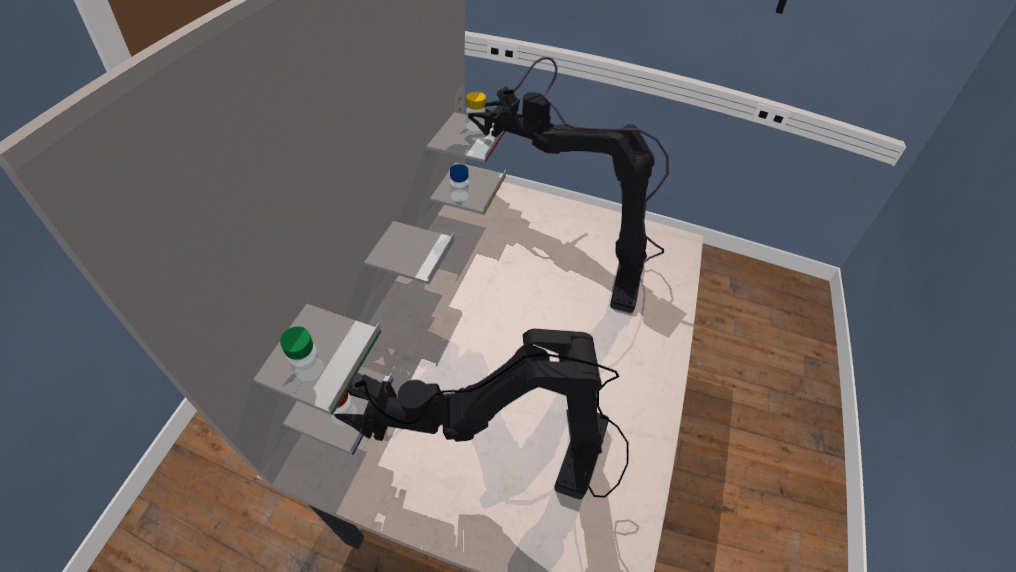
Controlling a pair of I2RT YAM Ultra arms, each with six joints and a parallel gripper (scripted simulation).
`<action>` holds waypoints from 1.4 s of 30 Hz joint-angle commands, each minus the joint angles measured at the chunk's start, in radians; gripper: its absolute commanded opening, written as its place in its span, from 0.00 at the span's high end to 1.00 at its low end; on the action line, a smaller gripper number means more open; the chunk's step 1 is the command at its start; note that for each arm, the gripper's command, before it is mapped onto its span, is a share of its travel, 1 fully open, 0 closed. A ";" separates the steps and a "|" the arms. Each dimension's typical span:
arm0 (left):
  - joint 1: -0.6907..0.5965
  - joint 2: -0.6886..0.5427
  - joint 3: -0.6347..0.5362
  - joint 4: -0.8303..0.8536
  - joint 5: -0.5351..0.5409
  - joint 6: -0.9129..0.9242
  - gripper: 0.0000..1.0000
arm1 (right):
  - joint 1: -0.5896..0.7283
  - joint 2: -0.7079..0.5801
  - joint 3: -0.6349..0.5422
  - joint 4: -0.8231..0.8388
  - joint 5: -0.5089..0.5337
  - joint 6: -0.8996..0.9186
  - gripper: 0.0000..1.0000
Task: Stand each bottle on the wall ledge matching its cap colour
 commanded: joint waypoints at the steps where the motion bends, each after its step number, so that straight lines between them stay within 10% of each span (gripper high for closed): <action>1: 0.005 -0.021 0.028 0.029 0.012 0.008 0.50 | 0.009 0.002 0.030 -0.021 0.013 -0.003 0.36; 10: 0.015 -0.037 -0.018 0.022 0.014 0.008 0.50 | 0.002 -0.011 0.015 -0.021 0.003 -0.002 0.49; 16: 0.018 -0.053 -0.030 0.044 0.018 0.009 0.50 | 0.002 -0.011 0.015 -0.021 0.003 -0.002 0.94; 20: 0.025 -0.064 -0.058 0.020 0.020 0.008 0.50 | 0.002 -0.021 0.046 -0.045 0.003 -0.001 0.49; 42: 0.067 -0.210 -0.230 0.025 0.057 0.014 0.50 | -0.009 -0.043 0.252 -0.230 0.015 -0.002 0.48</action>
